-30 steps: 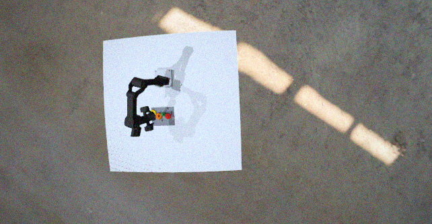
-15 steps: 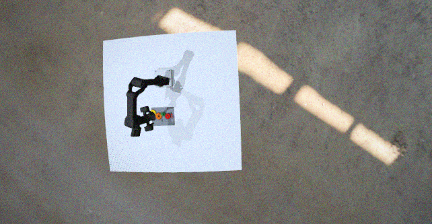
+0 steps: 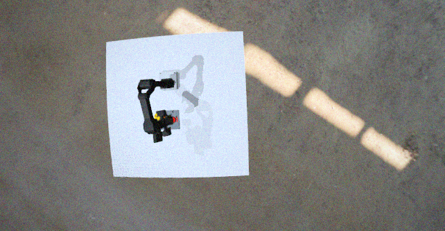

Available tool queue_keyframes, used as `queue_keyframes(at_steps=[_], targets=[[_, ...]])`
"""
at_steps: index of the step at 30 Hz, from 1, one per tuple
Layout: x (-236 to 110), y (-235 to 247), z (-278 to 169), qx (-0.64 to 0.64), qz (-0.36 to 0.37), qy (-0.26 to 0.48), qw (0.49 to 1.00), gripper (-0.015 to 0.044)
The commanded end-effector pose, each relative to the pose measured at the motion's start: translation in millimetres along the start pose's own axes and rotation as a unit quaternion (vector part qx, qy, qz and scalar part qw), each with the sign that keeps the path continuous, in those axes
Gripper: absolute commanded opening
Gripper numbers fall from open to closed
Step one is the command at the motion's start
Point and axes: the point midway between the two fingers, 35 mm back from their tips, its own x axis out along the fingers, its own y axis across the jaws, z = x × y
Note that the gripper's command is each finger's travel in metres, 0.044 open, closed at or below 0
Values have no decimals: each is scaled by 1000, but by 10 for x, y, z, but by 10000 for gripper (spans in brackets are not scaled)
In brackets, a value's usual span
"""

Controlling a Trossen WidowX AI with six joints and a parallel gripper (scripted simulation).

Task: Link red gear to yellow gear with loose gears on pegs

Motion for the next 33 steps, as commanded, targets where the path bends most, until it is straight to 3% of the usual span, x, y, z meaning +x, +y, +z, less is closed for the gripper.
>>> queue_keyframes(at_steps=[1, 7, 14, 33], targets=[[-88, -38, 506, -2, -8, 3, 1000, 440], [-204, 98, 1413, 2, -10, -2, 1000, 440], [-347, 576, 2348, 14, 2, -12, 1000, 440], [-361, 638, 2427, 15, 4, -13, 1000, 440]])
